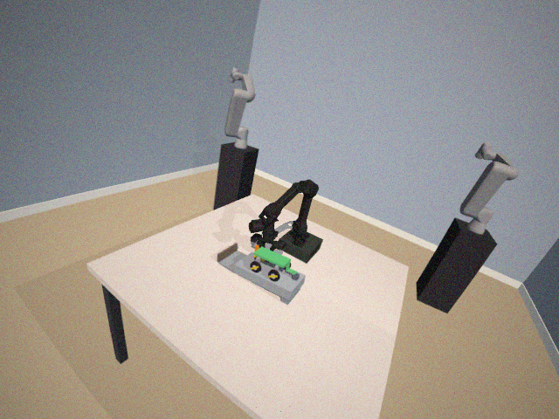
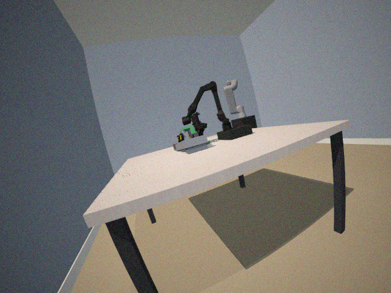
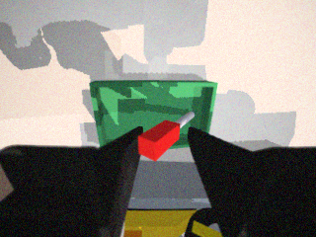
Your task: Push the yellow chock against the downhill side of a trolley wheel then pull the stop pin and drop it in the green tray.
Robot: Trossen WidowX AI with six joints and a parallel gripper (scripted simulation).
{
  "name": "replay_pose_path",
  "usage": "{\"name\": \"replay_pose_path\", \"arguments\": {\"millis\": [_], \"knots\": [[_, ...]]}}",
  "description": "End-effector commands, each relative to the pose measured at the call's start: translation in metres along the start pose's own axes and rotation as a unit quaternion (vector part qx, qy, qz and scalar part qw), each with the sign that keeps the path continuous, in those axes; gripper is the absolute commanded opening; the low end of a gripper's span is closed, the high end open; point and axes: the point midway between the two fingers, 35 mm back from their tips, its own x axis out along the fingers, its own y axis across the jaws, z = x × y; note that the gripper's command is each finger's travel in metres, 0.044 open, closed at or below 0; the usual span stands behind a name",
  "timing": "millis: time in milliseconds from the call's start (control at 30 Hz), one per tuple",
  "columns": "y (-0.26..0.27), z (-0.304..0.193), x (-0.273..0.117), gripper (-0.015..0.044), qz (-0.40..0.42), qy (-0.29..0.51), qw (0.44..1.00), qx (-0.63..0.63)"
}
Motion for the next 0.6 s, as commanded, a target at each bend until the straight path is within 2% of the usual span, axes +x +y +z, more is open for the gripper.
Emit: {"name": "replay_pose_path", "arguments": {"millis": [0,567], "knots": [[0.0022,0.0003,0.0021,0.0190,-0.001,-0.003,1.000,-0.001],[0.0089,0.0001,0.0062,0.0190,0.000,-0.003,1.000,-0.001]]}}
